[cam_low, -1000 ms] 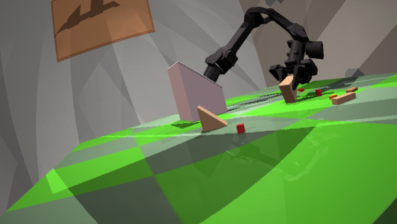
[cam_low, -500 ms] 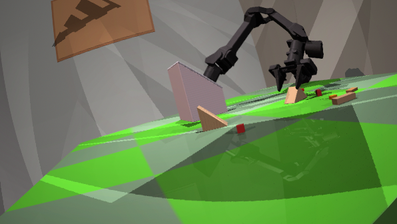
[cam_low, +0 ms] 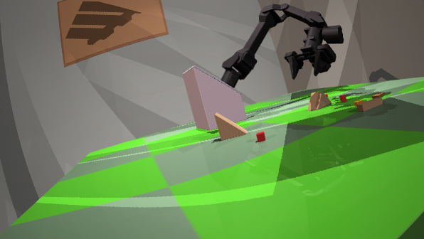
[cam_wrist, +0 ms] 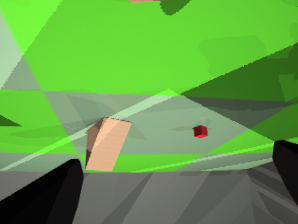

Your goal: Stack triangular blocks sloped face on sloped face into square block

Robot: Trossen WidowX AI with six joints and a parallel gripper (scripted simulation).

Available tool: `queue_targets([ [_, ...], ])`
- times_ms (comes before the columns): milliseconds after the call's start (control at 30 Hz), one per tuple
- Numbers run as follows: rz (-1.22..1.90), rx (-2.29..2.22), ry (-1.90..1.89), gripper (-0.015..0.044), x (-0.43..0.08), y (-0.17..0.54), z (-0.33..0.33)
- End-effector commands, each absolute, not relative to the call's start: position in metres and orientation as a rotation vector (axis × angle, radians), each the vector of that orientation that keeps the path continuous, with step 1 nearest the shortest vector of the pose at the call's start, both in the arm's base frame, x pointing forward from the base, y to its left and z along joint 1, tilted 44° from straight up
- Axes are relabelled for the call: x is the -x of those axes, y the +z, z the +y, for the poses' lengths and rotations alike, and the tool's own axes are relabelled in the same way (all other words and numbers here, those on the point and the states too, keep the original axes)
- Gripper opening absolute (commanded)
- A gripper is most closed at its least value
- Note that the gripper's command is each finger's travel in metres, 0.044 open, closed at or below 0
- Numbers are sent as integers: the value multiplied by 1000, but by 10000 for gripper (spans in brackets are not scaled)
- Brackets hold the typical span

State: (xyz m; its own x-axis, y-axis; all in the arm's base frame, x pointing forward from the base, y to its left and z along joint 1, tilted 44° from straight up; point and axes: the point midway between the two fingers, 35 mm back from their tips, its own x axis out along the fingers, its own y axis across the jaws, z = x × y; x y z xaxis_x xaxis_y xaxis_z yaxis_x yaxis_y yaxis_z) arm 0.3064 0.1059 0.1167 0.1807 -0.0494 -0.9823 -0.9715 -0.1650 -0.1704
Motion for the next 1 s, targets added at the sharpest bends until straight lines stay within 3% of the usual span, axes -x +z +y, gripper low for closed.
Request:
queue_targets([
  [0,1020,1454,1141,440,-304,150,81],
  [200,1010,1446,1119,440,-308,153,94],
  [433,1001,1407,1158,440,-283,181,194],
  [633,1001,1406,1159,440,-284,176,198],
  [967,1004,1407,1160,440,-300,95,198],
])
